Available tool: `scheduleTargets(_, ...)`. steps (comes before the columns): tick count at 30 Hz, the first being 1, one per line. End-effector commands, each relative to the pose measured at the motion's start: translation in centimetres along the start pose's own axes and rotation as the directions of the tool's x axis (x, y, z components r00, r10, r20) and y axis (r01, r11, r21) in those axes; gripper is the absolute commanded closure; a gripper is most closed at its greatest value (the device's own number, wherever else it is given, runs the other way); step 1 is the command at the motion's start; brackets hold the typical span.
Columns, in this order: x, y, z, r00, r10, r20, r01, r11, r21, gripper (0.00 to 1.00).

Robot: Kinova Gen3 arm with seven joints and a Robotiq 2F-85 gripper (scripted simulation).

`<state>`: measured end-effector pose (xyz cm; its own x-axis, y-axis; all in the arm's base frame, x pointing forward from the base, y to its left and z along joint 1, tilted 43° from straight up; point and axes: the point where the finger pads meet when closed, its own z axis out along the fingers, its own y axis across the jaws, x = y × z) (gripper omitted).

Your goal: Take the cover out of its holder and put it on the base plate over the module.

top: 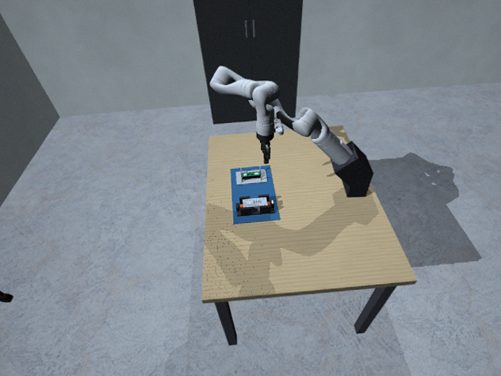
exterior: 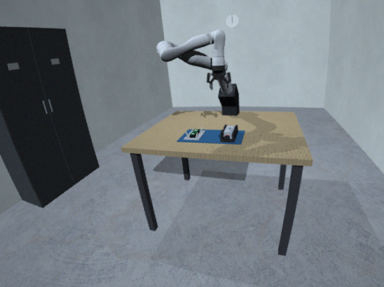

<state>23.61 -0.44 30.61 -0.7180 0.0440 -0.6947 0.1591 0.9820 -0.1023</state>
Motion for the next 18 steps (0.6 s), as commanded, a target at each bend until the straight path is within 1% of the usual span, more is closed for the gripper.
scheduleTargets(1, -1.0, -5.1, -0.7, 0.999, 0.034, -0.027, -0.034, 0.999, -0.028, 0.00)
scheduleTargets(2, -1.1, -5.7, -0.8, 0.999, 0.037, -0.029, -0.038, 0.999, -0.031, 0.00)
scheduleTargets(9, -1.1, -5.7, -0.8, 0.999, 0.037, -0.029, -0.038, 0.999, -0.031, 0.00)
scheduleTargets(10, -0.2, -0.6, -0.1, 1.000, 0.003, -0.002, -0.003, 1.000, -0.003, 0.00)
scheduleTargets(18, -1.4, -5.1, -1.0, 0.999, 0.033, -0.026, -0.034, 0.999, -0.028, 0.00)
